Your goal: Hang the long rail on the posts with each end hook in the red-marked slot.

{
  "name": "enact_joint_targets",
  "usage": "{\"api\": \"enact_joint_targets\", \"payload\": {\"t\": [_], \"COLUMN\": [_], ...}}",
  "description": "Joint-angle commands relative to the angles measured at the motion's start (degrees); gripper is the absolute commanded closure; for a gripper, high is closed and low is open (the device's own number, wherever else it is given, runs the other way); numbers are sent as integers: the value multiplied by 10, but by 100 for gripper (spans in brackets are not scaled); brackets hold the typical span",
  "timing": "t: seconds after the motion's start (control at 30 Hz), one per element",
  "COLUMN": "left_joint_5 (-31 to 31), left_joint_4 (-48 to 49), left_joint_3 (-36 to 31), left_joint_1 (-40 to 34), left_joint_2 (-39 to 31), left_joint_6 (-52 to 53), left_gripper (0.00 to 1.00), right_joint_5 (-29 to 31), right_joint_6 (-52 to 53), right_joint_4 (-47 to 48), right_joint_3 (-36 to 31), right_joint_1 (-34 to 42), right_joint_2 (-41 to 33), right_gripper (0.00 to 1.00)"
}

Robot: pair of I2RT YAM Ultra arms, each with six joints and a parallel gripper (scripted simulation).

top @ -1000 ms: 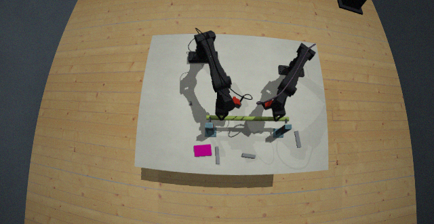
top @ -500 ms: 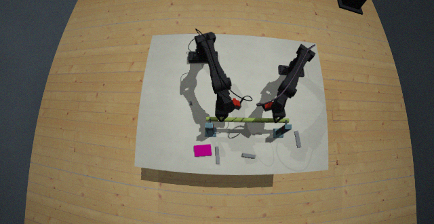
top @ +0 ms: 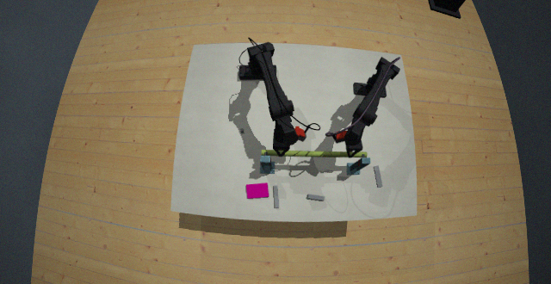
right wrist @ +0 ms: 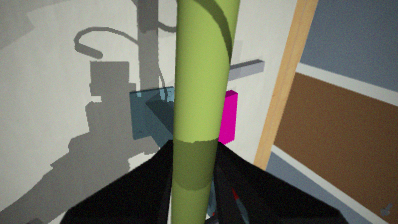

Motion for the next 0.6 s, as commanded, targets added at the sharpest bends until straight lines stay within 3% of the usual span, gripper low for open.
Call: {"api": "enact_joint_targets", "payload": {"t": [0.0, 0.57], "left_joint_5": [-1, 1], "left_joint_4": [11, 7], "left_joint_3": [36, 49], "left_joint_1": [10, 13], "left_joint_2": [8, 17], "left_joint_6": [13, 16], "left_gripper": [81, 81], "right_joint_5": [-3, -4], "right_joint_6": [-8, -9], "right_joint_4": [12, 5], "right_joint_3": [40, 56], "right_joint_1": [-9, -11], "right_joint_2": [3, 13], "right_gripper": [81, 81]}}
